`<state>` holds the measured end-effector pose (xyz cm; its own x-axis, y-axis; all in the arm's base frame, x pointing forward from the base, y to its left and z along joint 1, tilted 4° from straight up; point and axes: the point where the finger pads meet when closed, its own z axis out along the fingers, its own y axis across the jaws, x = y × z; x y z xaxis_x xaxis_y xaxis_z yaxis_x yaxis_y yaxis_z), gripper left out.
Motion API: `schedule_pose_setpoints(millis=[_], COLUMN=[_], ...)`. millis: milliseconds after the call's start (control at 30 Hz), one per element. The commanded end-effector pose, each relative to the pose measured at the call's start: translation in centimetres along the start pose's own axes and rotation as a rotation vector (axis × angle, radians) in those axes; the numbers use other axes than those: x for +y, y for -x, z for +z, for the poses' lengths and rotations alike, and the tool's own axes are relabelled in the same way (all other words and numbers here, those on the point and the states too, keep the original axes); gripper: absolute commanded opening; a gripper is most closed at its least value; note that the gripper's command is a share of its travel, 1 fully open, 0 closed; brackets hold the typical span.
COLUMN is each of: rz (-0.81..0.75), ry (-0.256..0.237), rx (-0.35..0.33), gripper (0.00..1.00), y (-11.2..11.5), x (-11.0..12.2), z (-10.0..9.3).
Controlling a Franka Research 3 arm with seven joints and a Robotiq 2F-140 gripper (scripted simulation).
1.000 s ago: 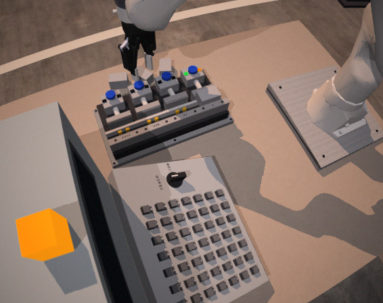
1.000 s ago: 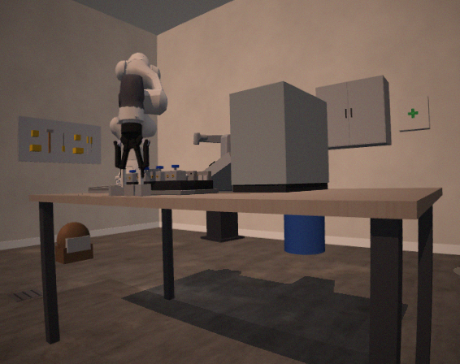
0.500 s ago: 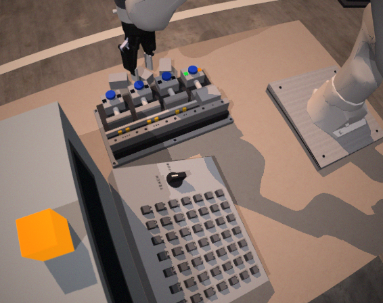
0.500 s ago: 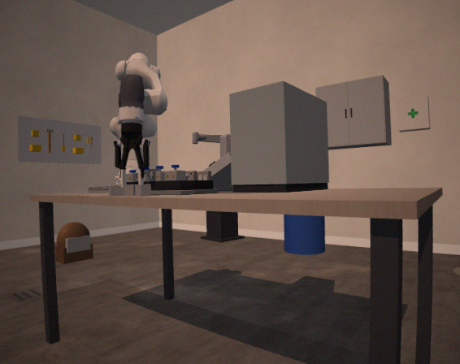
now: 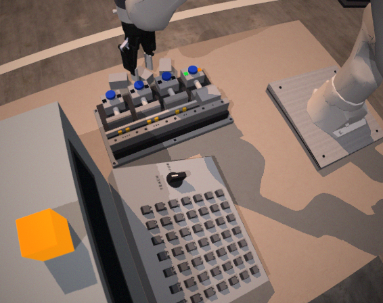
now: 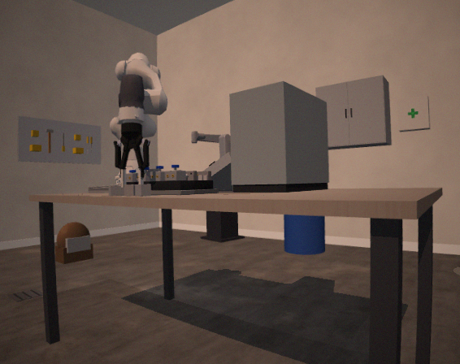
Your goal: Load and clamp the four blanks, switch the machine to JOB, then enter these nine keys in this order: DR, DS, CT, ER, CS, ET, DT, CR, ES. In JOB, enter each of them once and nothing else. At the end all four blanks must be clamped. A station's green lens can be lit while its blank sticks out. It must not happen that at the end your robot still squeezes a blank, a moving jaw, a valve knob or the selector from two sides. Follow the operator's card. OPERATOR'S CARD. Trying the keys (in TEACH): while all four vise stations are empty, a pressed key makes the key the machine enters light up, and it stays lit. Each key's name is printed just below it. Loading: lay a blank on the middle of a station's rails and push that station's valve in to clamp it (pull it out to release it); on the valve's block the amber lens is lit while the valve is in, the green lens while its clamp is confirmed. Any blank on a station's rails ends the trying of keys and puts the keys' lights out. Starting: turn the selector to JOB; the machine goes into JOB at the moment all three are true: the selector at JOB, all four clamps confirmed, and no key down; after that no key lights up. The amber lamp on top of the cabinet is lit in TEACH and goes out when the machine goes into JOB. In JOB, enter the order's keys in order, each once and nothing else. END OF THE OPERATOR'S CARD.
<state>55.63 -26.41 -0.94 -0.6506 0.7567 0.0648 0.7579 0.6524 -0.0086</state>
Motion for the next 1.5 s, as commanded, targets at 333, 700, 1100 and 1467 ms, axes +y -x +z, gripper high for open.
schedule_pose_setpoints(millis=[333, 700, 1100, 1467], rz=[-0.003, -0.003, -0.003, -0.003], ry=[0.001, 0.001, 0.001, 0.001], rx=[0.001, 0.001, 0.001, 0.001], gripper=[0.40, 0.00, 0.00, 0.00], y=[-0.04, -0.04, -0.04, -0.04], x=[-0.06, -0.06, -0.06, -0.06], z=[0.16, 0.16, 0.16, 0.16])
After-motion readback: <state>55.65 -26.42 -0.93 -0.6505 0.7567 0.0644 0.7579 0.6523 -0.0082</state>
